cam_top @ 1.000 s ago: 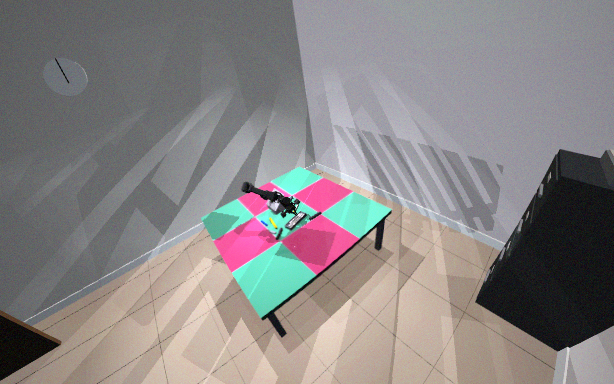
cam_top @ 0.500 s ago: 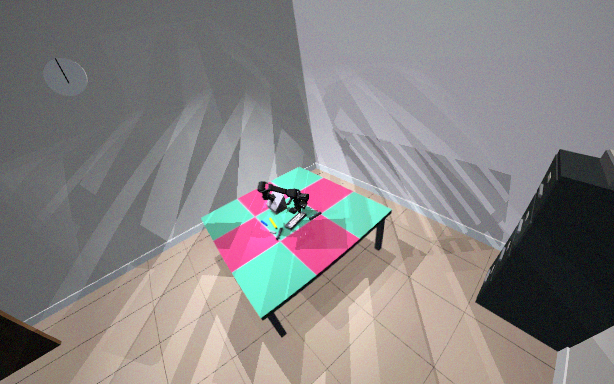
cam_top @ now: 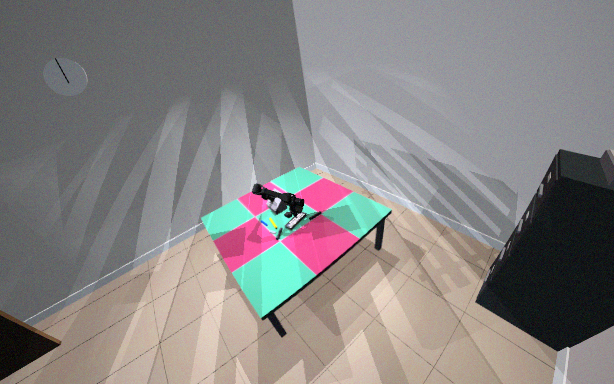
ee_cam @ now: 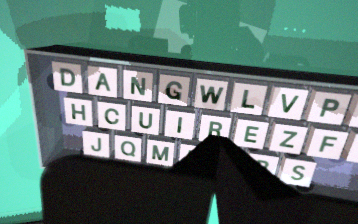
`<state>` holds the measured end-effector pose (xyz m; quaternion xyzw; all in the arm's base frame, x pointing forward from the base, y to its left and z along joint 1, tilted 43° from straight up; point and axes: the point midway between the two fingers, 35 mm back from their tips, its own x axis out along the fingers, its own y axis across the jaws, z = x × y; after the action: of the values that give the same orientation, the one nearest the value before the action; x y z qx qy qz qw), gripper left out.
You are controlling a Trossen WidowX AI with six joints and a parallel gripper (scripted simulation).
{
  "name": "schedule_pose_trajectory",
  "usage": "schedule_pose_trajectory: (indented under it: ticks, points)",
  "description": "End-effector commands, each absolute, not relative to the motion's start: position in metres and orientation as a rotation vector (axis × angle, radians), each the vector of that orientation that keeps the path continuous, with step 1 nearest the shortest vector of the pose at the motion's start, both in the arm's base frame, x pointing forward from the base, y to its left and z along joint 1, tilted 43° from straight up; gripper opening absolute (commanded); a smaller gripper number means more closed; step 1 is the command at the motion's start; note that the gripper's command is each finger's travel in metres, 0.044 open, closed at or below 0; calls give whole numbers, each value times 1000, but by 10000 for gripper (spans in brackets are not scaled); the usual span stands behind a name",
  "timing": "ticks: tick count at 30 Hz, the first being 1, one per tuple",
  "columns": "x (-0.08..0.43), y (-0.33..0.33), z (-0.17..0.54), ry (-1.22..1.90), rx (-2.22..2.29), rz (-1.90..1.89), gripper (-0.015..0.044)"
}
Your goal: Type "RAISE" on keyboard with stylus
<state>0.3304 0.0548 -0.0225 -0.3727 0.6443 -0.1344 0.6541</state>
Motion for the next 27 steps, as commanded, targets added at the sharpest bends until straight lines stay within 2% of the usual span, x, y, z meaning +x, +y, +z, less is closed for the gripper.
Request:
schedule_pose_trajectory:
  ticks: [1,8,14,27]
  points:
    - [330,51,-17,1464,-868,-291,0]
    - [331,49,-15,1464,-868,-291,0]
    - [352,4,29,1463,-870,-294,0]
    - [346,6,26,1464,-870,-294,0]
